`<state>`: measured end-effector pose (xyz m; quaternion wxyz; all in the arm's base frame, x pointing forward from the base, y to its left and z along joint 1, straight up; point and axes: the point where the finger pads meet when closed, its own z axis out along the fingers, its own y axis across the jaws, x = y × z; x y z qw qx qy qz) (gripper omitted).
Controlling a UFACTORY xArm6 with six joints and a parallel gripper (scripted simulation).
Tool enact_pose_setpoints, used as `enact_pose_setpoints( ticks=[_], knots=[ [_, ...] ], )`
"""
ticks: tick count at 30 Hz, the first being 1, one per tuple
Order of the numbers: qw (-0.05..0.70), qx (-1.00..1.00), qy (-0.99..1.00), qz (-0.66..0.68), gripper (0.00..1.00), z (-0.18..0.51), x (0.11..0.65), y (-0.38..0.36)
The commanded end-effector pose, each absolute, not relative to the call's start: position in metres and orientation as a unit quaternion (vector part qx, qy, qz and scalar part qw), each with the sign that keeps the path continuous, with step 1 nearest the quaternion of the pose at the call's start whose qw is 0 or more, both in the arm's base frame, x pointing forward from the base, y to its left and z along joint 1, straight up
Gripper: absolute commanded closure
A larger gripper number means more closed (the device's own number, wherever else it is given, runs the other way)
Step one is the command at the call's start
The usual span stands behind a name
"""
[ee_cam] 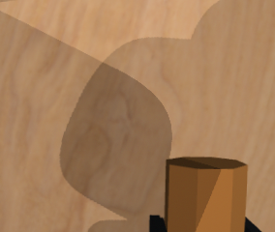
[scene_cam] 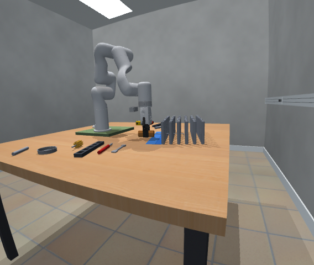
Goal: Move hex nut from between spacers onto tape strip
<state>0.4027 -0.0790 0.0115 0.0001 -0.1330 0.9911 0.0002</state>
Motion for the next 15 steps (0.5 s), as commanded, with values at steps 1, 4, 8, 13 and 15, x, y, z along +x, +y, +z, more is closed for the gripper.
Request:
enact_pose_setpoints(
  ticks=[1,4,8,13,15],
  knots=[
    [0.002,-0.133,0.991,0.0,1.0,0.013,0.4079,-0.078],
    [0.002,-0.133,0.991,0.0,1.0,0.0132,0.4114,-0.0768],
    [0.002,-0.133,0.991,0.0,1.0,0.0134,0.4144,-0.0757],
    [0.002,-0.133,0.991,0.0,1.0,0.0134,0.4148,-0.0756],
    [0.002,-0.133,0.991,0.0,1.0,0.0134,0.4148,-0.0756]
  ],
)
